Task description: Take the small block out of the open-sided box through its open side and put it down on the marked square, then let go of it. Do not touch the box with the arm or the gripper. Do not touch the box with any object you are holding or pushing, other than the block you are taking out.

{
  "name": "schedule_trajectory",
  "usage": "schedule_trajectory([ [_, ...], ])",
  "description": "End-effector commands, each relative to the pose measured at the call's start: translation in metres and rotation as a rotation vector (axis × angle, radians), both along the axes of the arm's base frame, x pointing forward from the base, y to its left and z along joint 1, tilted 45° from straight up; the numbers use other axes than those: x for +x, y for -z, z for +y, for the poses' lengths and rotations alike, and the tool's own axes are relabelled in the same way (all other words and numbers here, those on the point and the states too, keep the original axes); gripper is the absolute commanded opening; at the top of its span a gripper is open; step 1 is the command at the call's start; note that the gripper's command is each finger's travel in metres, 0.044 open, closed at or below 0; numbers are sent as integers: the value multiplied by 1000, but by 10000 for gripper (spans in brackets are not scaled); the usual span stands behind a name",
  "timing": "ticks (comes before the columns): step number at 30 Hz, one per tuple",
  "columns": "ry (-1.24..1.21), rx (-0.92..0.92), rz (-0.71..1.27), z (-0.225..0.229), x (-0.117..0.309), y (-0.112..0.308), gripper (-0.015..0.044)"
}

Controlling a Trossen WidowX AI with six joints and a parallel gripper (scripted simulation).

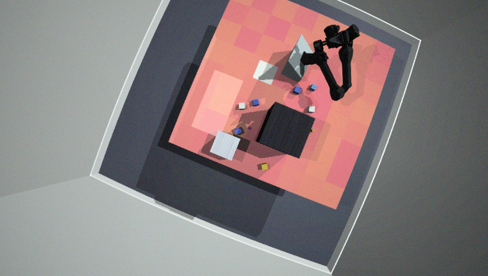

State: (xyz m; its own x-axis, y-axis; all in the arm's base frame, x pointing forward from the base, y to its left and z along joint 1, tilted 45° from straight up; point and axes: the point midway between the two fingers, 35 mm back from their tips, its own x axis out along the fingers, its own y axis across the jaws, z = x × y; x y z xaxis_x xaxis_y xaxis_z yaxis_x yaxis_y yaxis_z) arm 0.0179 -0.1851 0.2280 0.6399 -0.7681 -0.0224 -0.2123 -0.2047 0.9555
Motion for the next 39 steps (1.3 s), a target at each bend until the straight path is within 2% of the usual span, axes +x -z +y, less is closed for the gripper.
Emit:
schedule_trajectory([
  [1,-2,2,2,-1,0,0,374],
  [3,-21,20,20,-5,4,2,324],
  [21,-568,-116,338,-13,99,14,324],
  [30,-927,-303,512,5,159,30,324],
  [39,-1319,-576,626,47,220,49,324],
])
